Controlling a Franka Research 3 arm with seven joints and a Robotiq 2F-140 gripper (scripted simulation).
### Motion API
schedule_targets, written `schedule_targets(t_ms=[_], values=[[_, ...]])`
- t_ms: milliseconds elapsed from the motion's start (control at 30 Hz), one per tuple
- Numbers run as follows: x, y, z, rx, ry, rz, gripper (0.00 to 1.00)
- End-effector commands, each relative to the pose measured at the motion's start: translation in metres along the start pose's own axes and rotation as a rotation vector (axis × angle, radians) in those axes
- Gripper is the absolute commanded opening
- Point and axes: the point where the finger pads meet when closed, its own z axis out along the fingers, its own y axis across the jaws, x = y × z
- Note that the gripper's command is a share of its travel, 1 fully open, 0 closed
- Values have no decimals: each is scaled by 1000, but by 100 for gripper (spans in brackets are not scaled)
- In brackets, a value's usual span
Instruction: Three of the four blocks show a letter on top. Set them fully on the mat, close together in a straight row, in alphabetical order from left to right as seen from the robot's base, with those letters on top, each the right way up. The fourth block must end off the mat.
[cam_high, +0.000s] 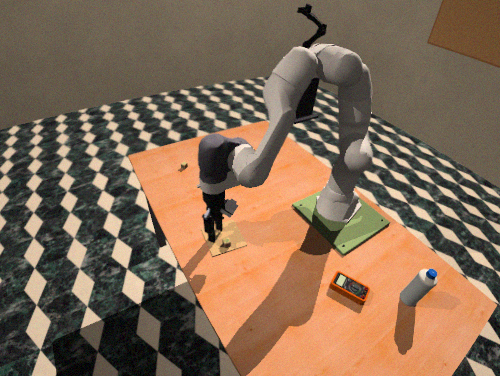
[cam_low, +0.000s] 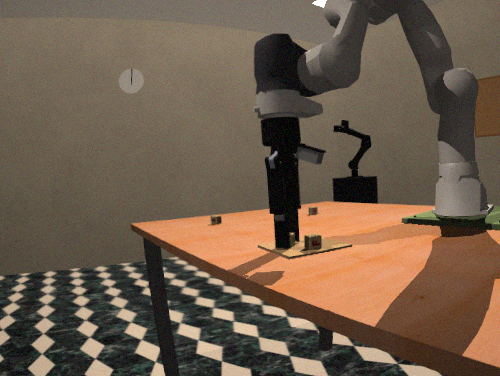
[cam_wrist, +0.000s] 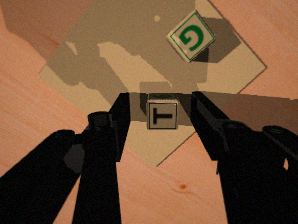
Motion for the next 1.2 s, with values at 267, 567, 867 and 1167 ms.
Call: schedule_targets(t_ms=[267, 567, 867, 1167], values=[[-2, 2, 0, -4, -7, 9, 43], [-2, 2, 0, -4, -7, 9, 43], [-2, 2, 0, -4, -7, 9, 43], [-2, 2, 0, -4, -7, 9, 32]])
